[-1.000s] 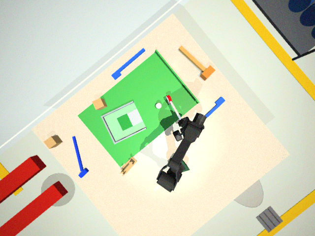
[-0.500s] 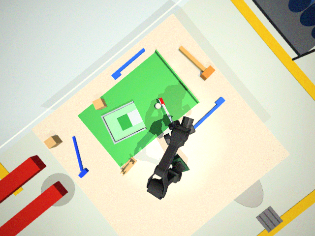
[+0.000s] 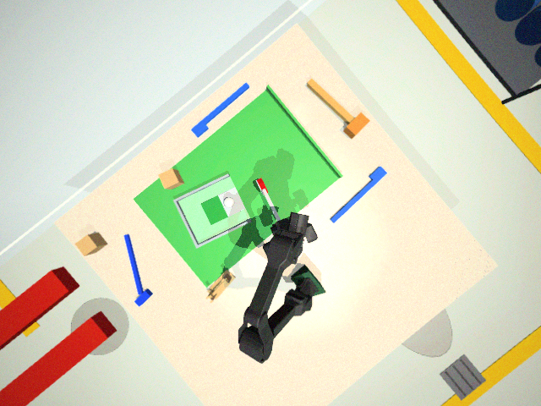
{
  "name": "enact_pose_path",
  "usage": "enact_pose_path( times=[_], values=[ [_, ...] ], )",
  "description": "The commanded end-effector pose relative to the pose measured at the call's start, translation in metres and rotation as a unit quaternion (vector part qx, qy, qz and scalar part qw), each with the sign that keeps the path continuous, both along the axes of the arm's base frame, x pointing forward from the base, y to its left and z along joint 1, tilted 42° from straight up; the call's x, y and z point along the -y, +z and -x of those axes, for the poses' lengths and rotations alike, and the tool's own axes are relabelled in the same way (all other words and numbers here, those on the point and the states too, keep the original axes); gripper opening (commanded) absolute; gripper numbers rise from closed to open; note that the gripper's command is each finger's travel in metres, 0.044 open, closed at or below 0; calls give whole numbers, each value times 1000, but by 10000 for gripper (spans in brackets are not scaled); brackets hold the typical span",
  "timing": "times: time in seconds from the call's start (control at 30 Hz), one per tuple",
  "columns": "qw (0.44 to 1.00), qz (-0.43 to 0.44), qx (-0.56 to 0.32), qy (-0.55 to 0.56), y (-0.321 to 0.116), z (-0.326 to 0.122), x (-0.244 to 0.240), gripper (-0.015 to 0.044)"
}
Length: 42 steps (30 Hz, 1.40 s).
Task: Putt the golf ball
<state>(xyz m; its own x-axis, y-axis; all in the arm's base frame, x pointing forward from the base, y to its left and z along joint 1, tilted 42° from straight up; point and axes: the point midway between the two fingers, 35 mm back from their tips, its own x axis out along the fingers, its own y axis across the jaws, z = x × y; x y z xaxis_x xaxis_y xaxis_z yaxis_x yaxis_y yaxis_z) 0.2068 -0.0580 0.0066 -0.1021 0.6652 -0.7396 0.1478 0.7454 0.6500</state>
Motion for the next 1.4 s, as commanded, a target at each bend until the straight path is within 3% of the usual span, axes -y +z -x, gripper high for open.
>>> enact_pose_path(
  times=[0.0, 0.23, 1.37],
  values=[
    [1000, 7, 11, -3, 14, -6, 16, 0],
    [1000, 7, 11, -3, 37, -6, 34, 0],
    [1000, 4, 6, -3, 31, -5, 28, 0]
  ],
)
